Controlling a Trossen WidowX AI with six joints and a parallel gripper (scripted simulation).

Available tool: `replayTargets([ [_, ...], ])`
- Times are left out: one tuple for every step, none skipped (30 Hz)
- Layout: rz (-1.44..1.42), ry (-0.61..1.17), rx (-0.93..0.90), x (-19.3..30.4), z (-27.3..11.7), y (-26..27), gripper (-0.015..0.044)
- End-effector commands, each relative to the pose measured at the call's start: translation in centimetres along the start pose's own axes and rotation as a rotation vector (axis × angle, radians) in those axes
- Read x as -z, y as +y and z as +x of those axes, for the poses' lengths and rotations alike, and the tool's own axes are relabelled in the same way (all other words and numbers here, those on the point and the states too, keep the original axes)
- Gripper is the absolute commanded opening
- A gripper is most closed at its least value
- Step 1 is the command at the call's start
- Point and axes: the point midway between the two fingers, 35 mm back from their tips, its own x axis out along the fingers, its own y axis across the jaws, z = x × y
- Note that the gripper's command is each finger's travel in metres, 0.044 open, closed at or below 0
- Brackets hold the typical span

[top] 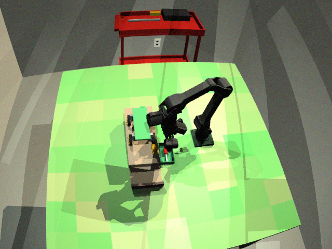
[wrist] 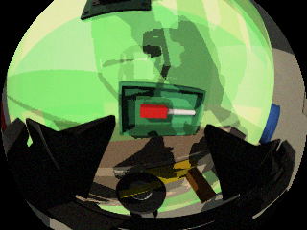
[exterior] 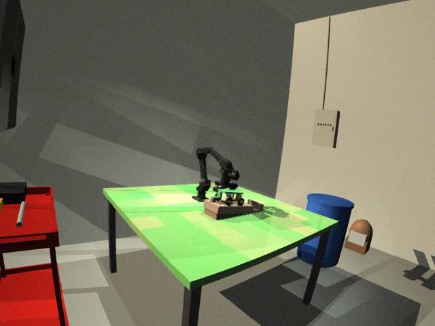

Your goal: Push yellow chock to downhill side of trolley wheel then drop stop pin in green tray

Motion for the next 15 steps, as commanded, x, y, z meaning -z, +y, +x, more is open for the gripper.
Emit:
replayTargets([
  [-0.005, 0.013, 0.007, 0.2, -1.4, -0.3, 0.0440],
  [-0.005, 0.013, 0.007, 0.1, -1.7, -0.4, 0.0440],
  [-0.005, 0.013, 0.007, 0.1, -2.0, -0.4, 0.0440],
  [-0.005, 0.013, 0.007, 0.1, -2.3, -0.4, 0.0440],
  [-0.005, 0.013, 0.007, 0.2, -2.6, -0.5, 0.0440],
  [-0.005, 0.013, 0.007, 0.2, -2.9, -0.6, 0.0440],
  [-0.005, 0.013, 0.007, 0.2, -3.2, -0.6, 0.0440],
  [-0.005, 0.013, 0.007, 0.2, -3.5, -0.7, 0.0440],
  [-0.005, 0.013, 0.007, 0.3, -3.8, -0.8, 0.0440],
  [-0.005, 0.013, 0.007, 0.3, -4.1, -0.8, 0.0440],
  [-0.005, 0.013, 0.007, 0.3, -4.4, -0.9, 0.0440],
  [-0.005, 0.013, 0.007, 0.4, -4.7, -1.0, 0.0440],
  [-0.005, 0.013, 0.007, 0.4, -4.9, -1.0, 0.0440],
  [-0.005, 0.013, 0.007, 0.4, -5.1, -1.1, 0.0440],
  [-0.005, 0.013, 0.007, 0.4, -5.1, -1.1, 0.0440],
])
